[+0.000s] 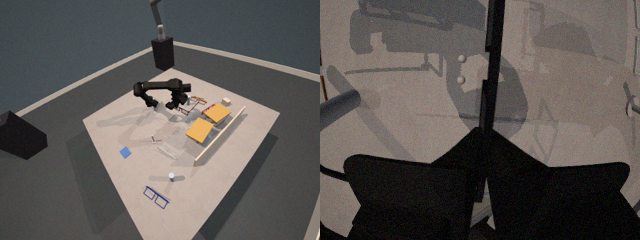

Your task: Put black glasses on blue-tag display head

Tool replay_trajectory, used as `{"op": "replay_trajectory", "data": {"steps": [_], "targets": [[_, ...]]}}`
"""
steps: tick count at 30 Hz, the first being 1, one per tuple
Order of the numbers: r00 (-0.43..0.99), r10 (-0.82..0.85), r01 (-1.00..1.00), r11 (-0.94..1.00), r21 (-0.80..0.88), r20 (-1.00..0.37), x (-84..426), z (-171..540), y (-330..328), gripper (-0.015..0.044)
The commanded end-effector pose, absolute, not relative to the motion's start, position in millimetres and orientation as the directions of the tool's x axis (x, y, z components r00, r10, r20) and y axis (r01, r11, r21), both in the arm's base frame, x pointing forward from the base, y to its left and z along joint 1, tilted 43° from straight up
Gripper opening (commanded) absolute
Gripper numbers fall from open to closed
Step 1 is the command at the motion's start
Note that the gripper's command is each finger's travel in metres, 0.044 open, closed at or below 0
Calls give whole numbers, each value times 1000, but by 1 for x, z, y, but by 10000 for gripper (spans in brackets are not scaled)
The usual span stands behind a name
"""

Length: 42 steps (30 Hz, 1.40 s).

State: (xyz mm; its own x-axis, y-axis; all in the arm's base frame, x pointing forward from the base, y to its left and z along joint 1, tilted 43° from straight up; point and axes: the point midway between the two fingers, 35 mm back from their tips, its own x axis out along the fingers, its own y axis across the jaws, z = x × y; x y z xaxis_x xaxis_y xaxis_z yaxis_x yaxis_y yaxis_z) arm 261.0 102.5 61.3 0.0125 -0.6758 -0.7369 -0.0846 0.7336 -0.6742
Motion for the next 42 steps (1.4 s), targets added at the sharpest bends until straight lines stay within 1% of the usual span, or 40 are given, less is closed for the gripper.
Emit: {"op": "replay_trajectory", "data": {"steps": [1, 42], "targets": [[10, -676, -82, 734, -674, -737, 260, 58, 102, 0], [11, -674, -83, 736, -672, -739, 264, 32, 80, 0]]}}
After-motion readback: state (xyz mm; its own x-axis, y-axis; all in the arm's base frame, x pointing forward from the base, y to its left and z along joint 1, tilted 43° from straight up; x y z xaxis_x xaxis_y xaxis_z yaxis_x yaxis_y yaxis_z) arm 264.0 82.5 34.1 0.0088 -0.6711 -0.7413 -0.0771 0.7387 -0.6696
